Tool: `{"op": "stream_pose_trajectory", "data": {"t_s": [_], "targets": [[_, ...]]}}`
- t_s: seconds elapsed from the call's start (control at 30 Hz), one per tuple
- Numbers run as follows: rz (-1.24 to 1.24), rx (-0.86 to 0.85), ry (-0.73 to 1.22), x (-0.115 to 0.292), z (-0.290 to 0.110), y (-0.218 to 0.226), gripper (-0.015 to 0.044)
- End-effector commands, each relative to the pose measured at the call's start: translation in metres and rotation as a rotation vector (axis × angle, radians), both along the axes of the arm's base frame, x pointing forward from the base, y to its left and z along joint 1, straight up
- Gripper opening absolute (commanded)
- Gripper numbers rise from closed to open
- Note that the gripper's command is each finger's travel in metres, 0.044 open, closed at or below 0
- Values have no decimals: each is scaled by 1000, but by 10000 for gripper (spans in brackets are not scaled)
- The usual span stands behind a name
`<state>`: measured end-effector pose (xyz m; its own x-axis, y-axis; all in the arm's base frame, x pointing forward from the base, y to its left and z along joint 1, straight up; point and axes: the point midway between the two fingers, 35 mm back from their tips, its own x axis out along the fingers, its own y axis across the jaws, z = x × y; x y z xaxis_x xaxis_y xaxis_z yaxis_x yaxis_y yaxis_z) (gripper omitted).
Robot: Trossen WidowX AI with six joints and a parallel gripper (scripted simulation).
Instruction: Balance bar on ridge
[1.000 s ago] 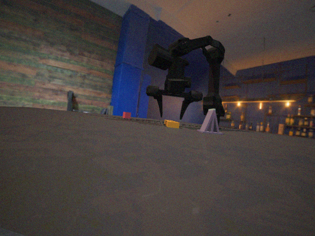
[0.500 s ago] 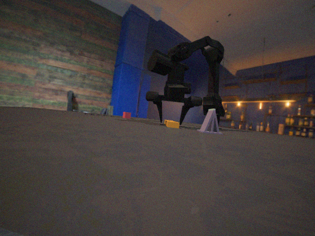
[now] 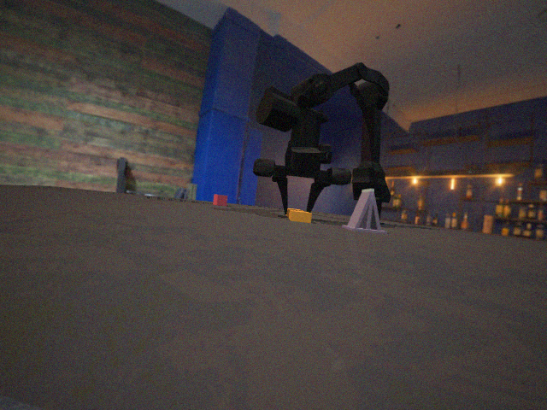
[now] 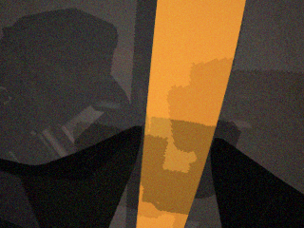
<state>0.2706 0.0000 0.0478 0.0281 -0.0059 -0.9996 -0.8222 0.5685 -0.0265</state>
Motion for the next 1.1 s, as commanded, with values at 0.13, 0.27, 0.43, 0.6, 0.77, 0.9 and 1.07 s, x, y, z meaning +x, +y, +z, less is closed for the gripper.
{"op": "stream_pose_trajectory", "data": {"t_s": [0.13, 0.27, 0.43, 0.6, 0.77, 0.9, 1.07], "targets": [[0, 0, 0, 0, 0, 0, 118], [0, 1, 0, 0, 2, 0, 52], [0, 1, 0, 2, 13, 0, 0], [1, 2, -1, 4, 26, 0, 0], [1, 2, -1, 5, 39, 0, 0], [1, 3, -1, 5, 49, 0, 0], [2, 4, -1, 5, 61, 1, 0]]}}
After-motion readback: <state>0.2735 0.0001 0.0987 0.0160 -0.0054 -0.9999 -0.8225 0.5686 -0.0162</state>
